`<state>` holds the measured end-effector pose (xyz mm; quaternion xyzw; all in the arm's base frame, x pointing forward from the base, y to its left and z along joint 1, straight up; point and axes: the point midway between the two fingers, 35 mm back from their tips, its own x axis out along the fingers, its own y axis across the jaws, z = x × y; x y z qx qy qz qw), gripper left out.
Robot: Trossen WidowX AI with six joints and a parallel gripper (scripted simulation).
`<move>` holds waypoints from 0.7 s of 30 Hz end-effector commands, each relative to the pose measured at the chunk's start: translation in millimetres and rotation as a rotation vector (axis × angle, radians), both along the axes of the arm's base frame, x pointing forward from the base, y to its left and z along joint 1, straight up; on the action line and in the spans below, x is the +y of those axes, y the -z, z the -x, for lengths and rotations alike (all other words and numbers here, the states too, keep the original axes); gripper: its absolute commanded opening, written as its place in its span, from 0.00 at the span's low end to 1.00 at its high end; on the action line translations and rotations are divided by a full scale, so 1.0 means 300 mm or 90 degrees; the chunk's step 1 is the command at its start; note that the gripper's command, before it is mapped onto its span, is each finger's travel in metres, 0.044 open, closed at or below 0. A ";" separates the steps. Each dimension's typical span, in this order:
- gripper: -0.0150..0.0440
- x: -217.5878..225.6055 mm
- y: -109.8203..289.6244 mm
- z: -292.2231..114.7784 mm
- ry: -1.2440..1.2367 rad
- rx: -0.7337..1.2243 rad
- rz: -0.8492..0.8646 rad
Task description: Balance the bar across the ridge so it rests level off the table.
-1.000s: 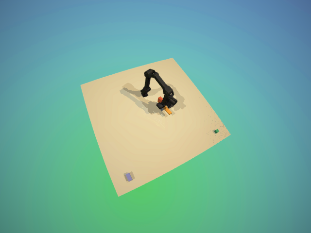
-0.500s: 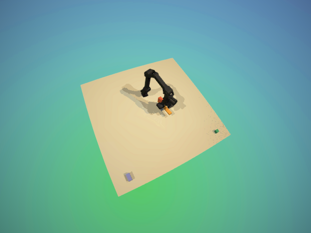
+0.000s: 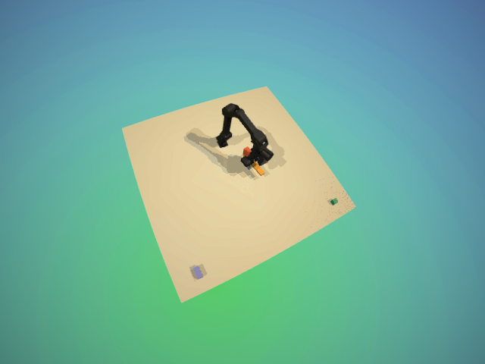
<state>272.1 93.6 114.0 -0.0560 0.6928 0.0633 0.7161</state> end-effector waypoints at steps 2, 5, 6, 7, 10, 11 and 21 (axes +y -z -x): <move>0.25 -0.001 0.010 0.000 0.001 0.002 0.002; 0.25 -0.001 0.010 0.000 0.001 0.002 0.002; 0.25 -0.001 0.008 0.000 0.001 0.002 0.002; 0.25 -0.001 0.007 0.000 0.001 0.002 0.002; 0.25 -0.001 0.001 0.000 0.001 0.002 0.002; 0.25 -0.001 0.001 0.000 0.001 0.002 0.002; 0.25 0.000 -0.002 -0.002 0.000 -0.001 0.000</move>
